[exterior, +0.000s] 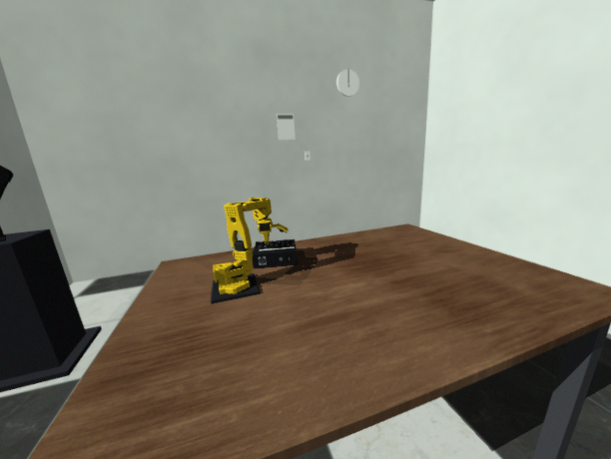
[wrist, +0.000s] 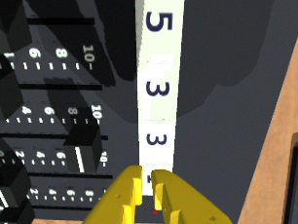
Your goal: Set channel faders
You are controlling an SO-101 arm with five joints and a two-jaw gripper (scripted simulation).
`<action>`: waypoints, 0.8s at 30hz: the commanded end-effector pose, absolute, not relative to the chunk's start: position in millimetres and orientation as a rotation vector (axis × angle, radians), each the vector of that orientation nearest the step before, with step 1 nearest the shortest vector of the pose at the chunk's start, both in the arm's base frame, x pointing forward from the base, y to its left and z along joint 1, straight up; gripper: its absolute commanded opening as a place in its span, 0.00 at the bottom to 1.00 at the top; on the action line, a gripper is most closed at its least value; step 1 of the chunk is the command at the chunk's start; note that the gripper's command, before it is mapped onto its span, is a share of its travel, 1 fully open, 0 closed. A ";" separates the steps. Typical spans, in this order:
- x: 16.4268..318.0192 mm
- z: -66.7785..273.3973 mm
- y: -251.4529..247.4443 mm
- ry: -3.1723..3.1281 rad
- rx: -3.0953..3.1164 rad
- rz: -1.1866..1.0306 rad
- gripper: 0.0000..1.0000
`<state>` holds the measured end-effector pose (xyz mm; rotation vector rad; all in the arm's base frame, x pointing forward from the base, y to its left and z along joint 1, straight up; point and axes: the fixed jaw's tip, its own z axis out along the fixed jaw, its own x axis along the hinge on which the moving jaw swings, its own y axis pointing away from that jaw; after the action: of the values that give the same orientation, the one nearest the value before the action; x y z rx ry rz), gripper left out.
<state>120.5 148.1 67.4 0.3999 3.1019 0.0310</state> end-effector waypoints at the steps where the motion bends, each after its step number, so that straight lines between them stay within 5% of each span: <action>1: 117.9 59.9 147.9 3.116 0.396 0.000 0.00; 24: 117.8 47.3 147.8 3.116 0.396 0.000 0.00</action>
<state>121.2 149.0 53.4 0.3996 3.0999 0.0358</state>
